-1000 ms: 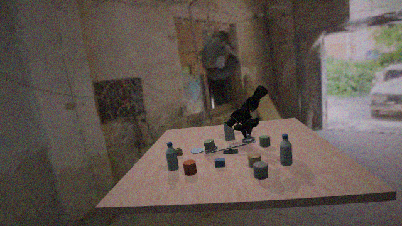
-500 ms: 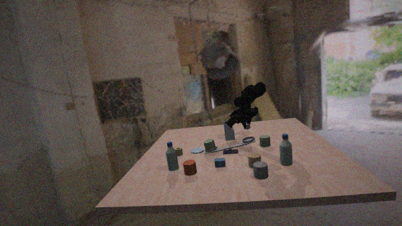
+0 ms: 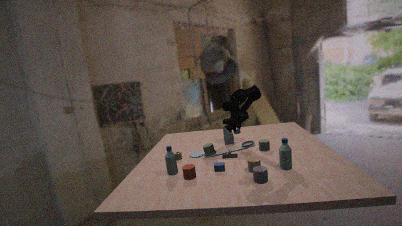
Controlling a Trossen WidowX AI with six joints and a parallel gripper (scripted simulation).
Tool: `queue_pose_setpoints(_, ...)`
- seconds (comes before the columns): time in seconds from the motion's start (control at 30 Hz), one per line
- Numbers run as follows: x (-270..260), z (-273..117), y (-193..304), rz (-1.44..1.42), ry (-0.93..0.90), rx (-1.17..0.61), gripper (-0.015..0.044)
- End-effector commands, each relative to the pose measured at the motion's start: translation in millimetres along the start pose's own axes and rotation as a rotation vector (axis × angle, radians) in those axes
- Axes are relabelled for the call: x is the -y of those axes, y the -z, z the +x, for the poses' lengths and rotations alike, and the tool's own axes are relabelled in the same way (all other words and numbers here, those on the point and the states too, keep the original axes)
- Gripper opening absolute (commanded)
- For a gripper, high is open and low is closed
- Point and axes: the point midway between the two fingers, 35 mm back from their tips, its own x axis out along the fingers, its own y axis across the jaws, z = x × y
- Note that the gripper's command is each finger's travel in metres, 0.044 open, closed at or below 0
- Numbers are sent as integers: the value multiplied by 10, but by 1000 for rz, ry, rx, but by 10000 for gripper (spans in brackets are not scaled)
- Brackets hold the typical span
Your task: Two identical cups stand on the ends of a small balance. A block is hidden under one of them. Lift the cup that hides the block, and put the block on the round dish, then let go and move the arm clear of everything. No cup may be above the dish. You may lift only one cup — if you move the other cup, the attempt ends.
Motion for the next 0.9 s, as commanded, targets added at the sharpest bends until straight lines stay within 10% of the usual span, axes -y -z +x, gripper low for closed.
queue_pose_setpoints(0.0, 289, 13, 254, -3, 18, 4, 0)
queue_pose_setpoints(0.87, 1347, 494, 1923, -1, 23, -11, 0)
